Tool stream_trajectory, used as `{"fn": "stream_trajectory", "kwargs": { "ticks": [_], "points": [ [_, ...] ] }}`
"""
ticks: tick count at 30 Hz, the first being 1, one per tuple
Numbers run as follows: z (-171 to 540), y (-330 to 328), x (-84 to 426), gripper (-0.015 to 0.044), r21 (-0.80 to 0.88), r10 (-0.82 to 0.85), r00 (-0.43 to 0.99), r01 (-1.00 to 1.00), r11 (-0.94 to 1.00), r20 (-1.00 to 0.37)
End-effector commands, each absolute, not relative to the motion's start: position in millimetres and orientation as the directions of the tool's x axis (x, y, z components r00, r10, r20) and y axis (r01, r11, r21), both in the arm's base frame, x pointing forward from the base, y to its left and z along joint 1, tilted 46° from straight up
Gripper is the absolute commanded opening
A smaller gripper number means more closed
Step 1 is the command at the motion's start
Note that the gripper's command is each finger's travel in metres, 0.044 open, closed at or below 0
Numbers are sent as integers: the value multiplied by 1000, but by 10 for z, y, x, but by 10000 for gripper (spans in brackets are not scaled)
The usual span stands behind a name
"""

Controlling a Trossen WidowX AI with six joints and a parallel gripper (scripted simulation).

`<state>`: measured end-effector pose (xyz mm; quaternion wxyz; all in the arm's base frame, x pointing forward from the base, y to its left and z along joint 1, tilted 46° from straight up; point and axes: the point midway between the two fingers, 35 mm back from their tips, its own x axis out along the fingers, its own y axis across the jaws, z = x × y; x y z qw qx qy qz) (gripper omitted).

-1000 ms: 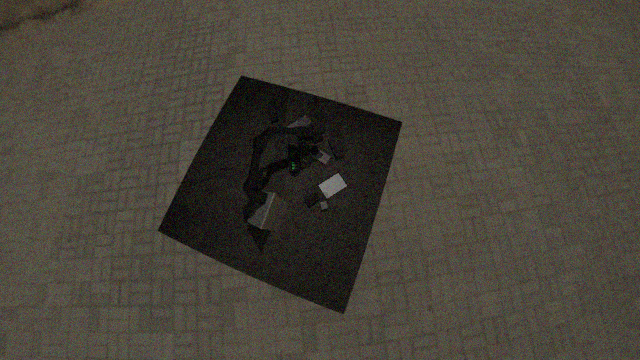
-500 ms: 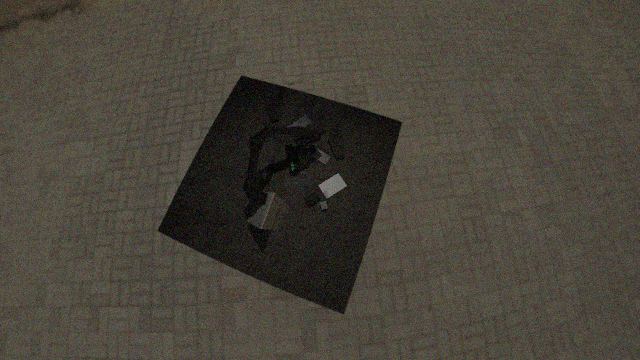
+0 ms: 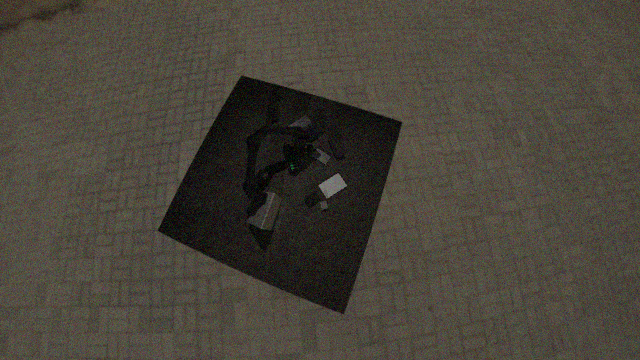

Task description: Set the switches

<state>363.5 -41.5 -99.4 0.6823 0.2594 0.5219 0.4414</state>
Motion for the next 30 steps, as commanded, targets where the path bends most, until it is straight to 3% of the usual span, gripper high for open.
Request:
{"fn": "stream_trajectory", "kwargs": {
  "ticks": [1, 30],
  "points": [
    [-972, -315, 3589, 0, 827, 880, 48, -320, 462, -473],
    [-834, -160, 3509, 0, 828, 880, 48, -319, 461, -472]
  ]
}}
